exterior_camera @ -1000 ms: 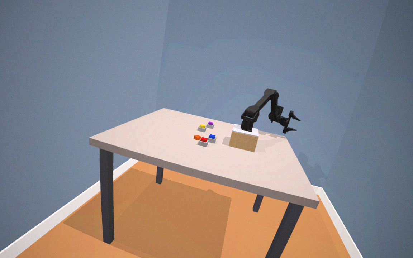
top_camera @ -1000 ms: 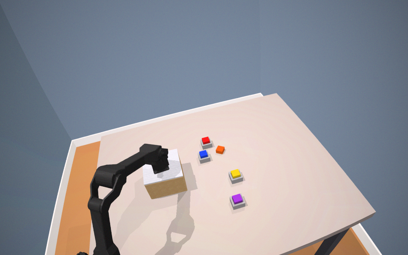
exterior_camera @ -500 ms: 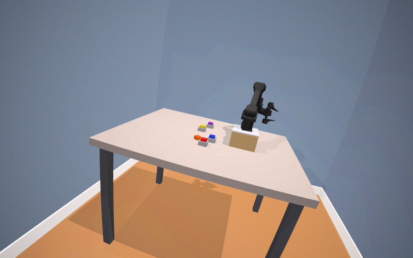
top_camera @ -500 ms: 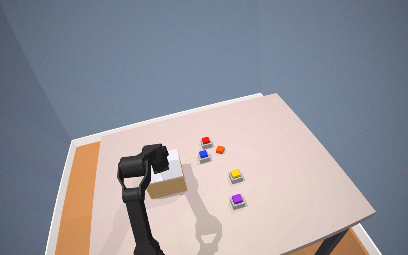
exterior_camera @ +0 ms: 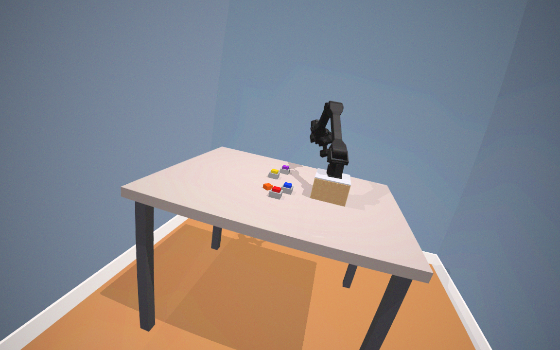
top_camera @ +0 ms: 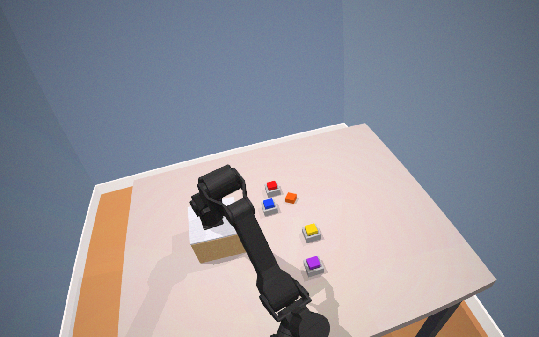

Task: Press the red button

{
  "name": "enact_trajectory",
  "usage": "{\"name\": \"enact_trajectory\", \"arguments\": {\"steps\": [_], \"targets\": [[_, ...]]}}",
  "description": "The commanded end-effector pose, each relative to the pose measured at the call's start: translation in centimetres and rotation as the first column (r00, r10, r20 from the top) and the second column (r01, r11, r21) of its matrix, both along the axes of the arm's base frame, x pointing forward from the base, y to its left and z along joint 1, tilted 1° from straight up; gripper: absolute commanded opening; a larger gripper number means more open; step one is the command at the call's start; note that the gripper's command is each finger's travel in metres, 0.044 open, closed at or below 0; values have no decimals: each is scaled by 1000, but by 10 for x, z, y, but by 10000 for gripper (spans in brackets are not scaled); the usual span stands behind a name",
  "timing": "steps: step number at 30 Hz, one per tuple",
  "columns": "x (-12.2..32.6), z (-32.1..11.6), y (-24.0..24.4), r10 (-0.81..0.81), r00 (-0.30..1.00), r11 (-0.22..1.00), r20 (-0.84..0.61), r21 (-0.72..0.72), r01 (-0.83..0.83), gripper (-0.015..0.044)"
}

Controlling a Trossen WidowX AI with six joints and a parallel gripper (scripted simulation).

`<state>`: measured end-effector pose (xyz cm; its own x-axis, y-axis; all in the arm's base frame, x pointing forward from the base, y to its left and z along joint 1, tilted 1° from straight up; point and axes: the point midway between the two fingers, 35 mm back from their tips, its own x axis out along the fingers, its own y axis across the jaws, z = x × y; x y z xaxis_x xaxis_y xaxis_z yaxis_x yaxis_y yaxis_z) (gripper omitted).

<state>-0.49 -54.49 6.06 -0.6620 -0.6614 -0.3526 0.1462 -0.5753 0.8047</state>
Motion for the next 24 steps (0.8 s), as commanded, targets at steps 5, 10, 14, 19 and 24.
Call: {"name": "enact_trajectory", "arguments": {"steps": [5, 10, 14, 19, 24], "targets": [[142, -4, 39, 401, 916, 893, -19, 230, -386, 400], [222, -4, 84, 625, 780, 731, -6, 356, -583, 400], [278, -5, 133, 777, 629, 555, 17, 451, -699, 400], [335, -6, 206, 916, 397, 298, 64, 556, -776, 400], [373, -6, 290, 983, 133, 20, 129, 643, -766, 400]]}}
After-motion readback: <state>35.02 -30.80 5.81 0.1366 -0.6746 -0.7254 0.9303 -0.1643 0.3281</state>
